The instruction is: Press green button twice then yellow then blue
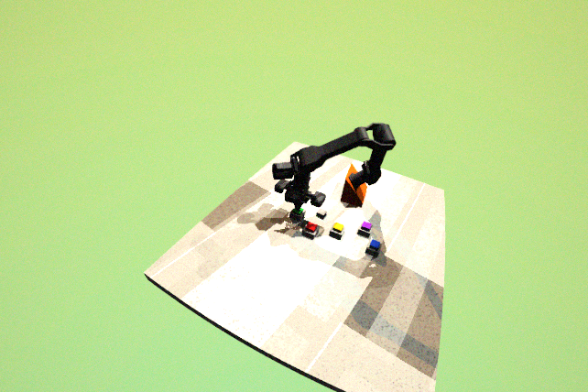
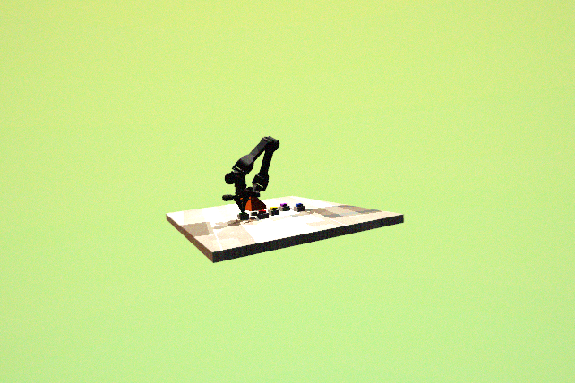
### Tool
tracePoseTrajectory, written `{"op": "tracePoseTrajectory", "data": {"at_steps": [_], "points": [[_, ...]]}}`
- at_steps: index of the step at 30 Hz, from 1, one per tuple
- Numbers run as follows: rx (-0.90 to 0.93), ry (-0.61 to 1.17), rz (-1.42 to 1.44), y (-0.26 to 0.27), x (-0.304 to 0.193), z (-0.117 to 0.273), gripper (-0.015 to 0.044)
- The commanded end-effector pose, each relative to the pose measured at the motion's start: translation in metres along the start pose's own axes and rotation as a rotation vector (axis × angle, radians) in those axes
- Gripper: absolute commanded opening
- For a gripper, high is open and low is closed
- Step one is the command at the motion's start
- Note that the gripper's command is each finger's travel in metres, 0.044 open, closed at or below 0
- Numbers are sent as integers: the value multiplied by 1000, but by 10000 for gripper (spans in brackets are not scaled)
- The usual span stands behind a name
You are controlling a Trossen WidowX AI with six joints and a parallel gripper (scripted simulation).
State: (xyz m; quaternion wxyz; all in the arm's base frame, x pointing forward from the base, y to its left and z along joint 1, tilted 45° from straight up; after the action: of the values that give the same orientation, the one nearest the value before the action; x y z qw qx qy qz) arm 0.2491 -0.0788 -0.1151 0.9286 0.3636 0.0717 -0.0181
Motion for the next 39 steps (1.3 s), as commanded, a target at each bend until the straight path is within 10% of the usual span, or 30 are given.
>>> {"op": "tracePoseTrajectory", "data": {"at_steps": [1,25,39], "points": [[6,0,-7,1,-1,-1,20],[2,0,-8,2,0,95,20],[13,4,-9,169,-15,95,20]]}}
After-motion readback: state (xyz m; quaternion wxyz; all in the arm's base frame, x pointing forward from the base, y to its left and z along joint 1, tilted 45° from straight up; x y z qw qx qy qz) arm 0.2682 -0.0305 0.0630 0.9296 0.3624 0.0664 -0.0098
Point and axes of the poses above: the point midway between the two fingers, 35 mm back from their tips, its own z axis back along the fingers, its own y axis across the jaws, x = y × z, the point moved 2 cm from there along z, back along the fingers, and after that the axes turned 9 degrees about -z, right-handed, at the moved point
